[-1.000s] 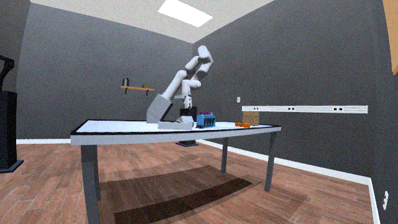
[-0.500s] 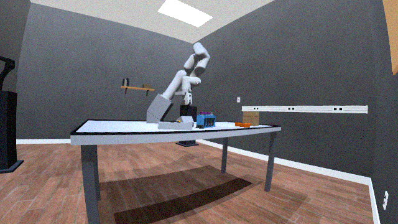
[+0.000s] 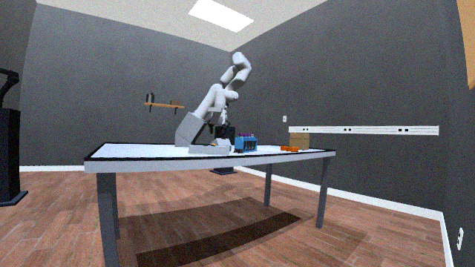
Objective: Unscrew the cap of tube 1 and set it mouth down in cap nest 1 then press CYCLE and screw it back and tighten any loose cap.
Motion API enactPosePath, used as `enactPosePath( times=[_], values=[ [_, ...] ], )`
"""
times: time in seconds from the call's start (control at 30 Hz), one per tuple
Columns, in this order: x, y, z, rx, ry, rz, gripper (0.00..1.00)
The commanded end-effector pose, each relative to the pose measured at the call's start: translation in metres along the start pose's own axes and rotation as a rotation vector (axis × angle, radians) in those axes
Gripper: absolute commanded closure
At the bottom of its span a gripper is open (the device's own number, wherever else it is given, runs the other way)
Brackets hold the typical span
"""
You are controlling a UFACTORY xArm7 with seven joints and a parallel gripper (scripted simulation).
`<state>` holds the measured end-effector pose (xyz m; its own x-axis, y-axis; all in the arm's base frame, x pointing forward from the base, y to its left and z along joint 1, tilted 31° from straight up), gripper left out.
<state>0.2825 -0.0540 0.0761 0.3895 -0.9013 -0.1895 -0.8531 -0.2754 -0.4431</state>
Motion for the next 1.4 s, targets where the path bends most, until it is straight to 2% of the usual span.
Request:
enactPosePath(
  times=[0.0,0.23,0.4,0.47,0.83,1.37],
  values=[
    [0.029,0.003,0.006,0.043,-0.007,-0.275,0.00],
    [0.064,0.005,0.009,0.046,0.000,-0.585,0.00],
    [0.094,0.006,0.012,0.047,0.001,-0.592,0.00],
    [0.094,0.006,0.012,0.047,0.001,-0.592,0.00],
    [0.170,0.010,0.019,0.047,0.002,-0.592,0.00],
    [0.170,0.010,0.019,0.047,0.002,-0.592,0.00]
  ],
)
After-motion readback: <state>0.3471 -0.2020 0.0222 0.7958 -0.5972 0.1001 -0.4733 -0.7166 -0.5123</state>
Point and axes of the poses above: the point where the finger pads meet when closed, its own z axis out along the fingers, its own y axis across the jaws, x = y × z, the point moved 9 cm from there along -z, back along the fingers, and after that the axes turned 5 degrees about z, right-handed, at the moved point
